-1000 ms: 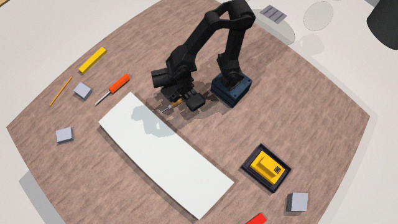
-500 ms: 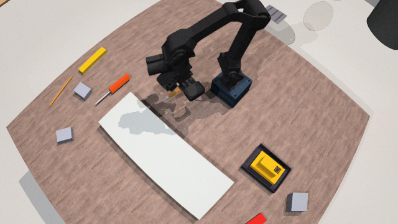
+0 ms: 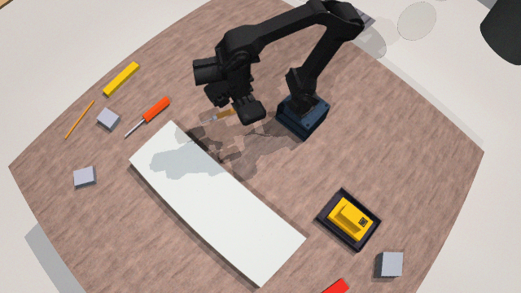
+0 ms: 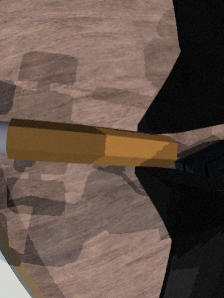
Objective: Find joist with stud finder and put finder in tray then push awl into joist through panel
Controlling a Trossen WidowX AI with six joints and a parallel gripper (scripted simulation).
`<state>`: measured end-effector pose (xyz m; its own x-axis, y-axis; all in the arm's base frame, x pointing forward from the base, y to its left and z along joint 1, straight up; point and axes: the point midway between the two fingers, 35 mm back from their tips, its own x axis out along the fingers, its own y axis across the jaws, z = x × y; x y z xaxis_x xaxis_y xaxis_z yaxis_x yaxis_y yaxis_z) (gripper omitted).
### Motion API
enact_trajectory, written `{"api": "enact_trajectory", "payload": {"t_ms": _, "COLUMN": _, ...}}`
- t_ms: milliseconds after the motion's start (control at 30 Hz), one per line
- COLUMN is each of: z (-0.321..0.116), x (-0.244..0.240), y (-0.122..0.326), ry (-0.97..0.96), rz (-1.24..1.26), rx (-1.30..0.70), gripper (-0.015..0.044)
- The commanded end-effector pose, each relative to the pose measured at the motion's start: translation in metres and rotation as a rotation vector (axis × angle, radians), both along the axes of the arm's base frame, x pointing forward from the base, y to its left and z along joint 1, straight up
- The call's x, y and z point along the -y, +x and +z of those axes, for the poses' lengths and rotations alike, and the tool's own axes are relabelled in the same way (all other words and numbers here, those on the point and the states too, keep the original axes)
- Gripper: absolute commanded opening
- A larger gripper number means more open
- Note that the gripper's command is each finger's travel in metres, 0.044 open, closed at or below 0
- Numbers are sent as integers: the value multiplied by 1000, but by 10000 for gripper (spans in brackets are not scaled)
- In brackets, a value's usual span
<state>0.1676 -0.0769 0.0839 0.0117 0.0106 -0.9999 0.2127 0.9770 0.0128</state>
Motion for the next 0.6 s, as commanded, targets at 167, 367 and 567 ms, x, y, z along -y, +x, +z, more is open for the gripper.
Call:
{"api": "enact_trajectory", "payload": {"t_ms": 167, "z": 1, "x": 1, "y": 18, "ry": 38, "rz": -302, "rx": 142, "gripper": 0}}
{"api": "enact_trajectory", "payload": {"t_ms": 367, "z": 2, "x": 3, "y": 30, "ry": 91, "rz": -516, "rx": 233, "gripper": 0}}
{"api": "enact_trajectory", "payload": {"t_ms": 567, "z": 5, "x": 5, "y": 43, "ry": 162, "rz": -723, "rx": 316, "gripper": 0}}
